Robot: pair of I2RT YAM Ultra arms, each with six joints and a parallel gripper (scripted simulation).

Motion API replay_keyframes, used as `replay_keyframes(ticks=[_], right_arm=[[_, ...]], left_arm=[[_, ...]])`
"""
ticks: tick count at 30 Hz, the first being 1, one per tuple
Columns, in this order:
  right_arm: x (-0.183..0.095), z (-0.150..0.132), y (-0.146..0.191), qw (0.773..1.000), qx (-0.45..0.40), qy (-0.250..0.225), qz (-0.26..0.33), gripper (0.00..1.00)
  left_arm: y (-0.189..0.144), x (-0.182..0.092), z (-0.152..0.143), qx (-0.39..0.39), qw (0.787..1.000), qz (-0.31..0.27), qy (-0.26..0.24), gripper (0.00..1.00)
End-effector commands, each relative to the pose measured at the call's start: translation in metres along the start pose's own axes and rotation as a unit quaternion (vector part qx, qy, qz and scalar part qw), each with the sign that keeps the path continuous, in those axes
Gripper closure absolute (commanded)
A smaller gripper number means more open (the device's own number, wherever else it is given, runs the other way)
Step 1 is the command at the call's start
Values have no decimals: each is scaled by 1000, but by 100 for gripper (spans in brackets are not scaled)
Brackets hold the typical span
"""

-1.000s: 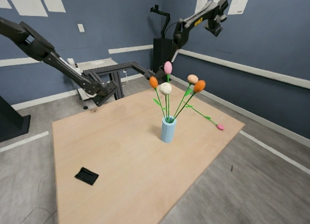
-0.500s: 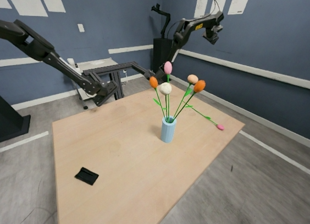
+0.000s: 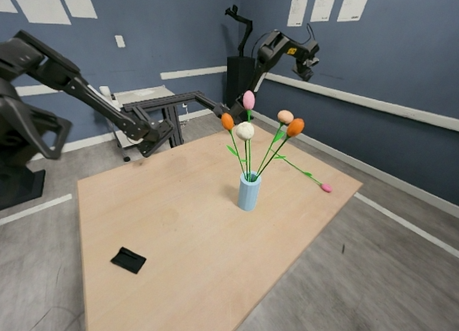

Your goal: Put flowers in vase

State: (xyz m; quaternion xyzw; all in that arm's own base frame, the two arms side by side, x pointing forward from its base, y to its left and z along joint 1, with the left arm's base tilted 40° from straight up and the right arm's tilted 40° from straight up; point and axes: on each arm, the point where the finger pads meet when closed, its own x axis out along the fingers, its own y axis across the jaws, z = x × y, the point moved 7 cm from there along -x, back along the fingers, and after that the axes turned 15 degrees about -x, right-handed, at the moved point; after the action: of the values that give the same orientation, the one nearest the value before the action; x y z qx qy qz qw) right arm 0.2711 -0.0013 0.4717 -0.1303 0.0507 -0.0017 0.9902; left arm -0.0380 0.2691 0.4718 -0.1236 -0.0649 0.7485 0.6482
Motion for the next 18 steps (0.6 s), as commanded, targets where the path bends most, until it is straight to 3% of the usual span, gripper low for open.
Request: replay_keyframes(ticks=[1,10,18], right_arm=[[17,-5,3,999,1,-43,-2,0],[43,-46,15,999,1,-42,-1,0],[49,-60,18,999,1,-44,-2,0]], left_arm=[[3,16,-5,-1,999,-3,-44,0],[14,41,-45,-1,999,-3,-45,0],[19,52,-64,-1,999,-1,-37,0]])
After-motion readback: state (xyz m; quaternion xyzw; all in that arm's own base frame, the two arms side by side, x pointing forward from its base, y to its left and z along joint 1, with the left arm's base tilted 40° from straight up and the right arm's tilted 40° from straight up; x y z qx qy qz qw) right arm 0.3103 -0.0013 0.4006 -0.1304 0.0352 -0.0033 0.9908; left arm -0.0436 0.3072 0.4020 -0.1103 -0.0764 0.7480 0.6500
